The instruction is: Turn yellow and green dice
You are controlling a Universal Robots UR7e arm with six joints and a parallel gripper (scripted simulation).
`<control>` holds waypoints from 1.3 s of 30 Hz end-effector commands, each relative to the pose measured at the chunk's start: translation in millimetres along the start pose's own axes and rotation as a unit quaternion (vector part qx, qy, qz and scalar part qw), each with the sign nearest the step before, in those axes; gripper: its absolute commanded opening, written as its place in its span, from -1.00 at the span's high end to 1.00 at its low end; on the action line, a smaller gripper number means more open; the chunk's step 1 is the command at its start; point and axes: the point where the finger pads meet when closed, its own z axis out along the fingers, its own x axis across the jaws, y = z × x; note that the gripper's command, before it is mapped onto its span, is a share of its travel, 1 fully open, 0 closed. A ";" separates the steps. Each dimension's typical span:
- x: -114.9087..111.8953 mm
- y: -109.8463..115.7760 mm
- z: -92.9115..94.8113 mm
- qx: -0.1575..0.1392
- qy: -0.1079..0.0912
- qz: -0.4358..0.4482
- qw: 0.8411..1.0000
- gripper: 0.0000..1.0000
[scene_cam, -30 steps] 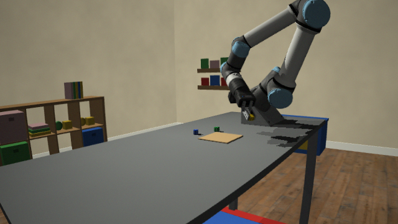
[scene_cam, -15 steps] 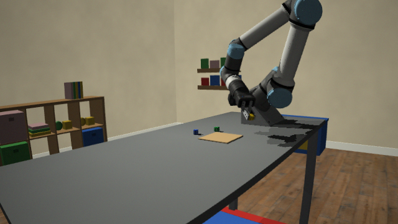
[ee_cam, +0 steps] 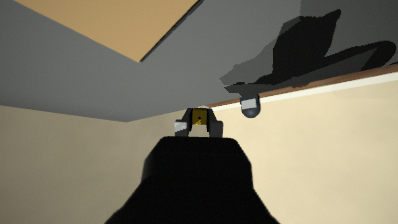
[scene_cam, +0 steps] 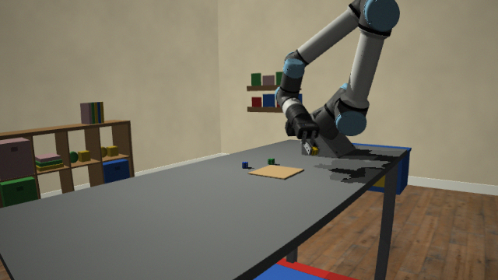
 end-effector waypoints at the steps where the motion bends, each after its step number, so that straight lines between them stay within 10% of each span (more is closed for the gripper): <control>1: -0.2 -15.3 8.3 0.000 0.000 0.000 1.000 0.19; 39: -0.6 -52.6 28.8 0.000 0.000 0.000 1.000 0.19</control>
